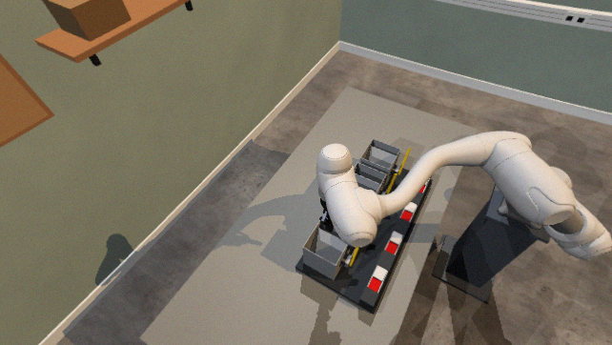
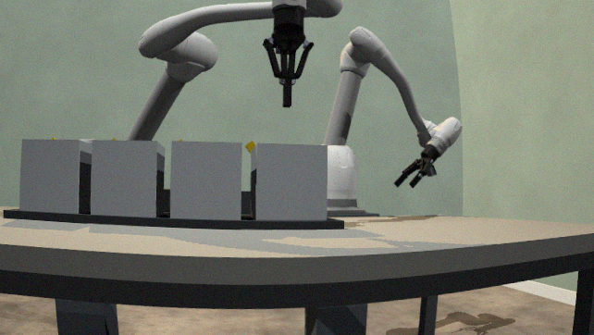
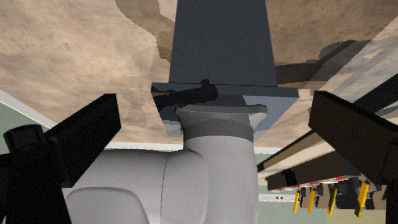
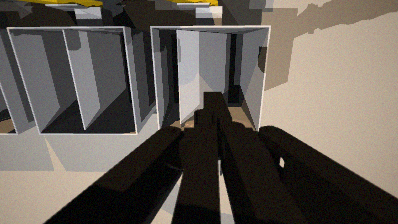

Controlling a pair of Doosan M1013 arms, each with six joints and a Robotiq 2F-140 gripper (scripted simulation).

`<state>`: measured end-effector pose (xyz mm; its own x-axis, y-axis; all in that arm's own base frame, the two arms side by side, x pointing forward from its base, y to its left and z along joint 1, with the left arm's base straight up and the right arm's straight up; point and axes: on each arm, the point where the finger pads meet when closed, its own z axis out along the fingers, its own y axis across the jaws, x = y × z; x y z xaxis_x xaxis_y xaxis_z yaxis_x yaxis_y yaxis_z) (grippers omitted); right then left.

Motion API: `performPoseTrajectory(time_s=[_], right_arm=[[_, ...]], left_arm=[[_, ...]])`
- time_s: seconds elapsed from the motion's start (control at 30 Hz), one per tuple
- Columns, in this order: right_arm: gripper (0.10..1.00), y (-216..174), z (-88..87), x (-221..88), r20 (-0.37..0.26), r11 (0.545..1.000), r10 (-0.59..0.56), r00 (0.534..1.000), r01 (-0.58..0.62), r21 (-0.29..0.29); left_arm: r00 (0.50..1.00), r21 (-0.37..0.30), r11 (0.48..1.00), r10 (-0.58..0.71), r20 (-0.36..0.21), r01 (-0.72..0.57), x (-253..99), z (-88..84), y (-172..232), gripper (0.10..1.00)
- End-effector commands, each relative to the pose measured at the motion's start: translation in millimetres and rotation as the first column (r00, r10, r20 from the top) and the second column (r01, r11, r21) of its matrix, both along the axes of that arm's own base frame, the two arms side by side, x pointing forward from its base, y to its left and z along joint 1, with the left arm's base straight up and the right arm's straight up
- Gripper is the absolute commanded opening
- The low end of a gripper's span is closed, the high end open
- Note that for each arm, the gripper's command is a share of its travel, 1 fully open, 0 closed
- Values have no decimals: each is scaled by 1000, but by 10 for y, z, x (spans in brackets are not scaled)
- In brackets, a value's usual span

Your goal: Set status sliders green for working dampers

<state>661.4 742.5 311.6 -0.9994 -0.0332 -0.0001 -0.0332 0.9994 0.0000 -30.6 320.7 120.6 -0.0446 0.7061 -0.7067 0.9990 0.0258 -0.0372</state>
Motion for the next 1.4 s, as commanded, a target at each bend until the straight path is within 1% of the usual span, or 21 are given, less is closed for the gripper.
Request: performPoseTrajectory(time_s=[0.0, 0.57, 0.7, 0.8, 0.87, 1.0, 1.17, 1.2, 1.27, 1.3, 1.37], right_arm=[[99, 0, 17, -1, 1, 1000, 0, 1000, 0, 2], [99, 1, 17, -1, 1, 1000, 1, 1000, -1, 2], [99, 1, 17, -1, 1, 1000, 16, 1000, -16, 2], [99, 1, 17, -1, 1, 994, 109, 994, -109, 2], [99, 1, 17, -1, 1, 975, 224, 975, -224, 1], [99, 1, 17, -2, 1, 934, 358, 934, -358, 1], [99, 2, 17, -2, 2, 850, 527, 850, -527, 1], [99, 2, 17, -2, 2, 829, 559, 829, -559, 1], [99, 2, 17, -2, 2, 829, 559, 829, -559, 1], [99, 2, 17, -2, 2, 767, 641, 767, -641, 1], [99, 2, 17, -2, 2, 727, 687, 727, -687, 0]], left_arm=[[1000, 1, 1000, 0, 0, 0, -1, 3, 3, 1000], [1000, 1, 1000, 0, 0, 0, -1, 3, 3, 1000], [1000, 1, 1000, 0, 0, 0, -1, 3, 3, 1000], [1000, 1, 1000, 0, 0, 0, -1, 3, 3, 1000], [1000, 1, 1000, 0, 0, 0, -1, 3, 3, 1000], [1000, 1, 1000, 0, 0, 0, -1, 3, 3, 1000], [1000, 1, 1000, 0, 0, 0, -1, 3, 3, 1000], [1000, 1, 1000, 0, 0, 0, -1, 3, 3, 1000], [1000, 1, 1000, 0, 0, 0, -1, 3, 3, 1000], [1000, 1, 1000, 0, 0, 0, -1, 3, 3, 1000], [1000, 1, 1000, 0, 0, 0, -1, 3, 3, 1000]])
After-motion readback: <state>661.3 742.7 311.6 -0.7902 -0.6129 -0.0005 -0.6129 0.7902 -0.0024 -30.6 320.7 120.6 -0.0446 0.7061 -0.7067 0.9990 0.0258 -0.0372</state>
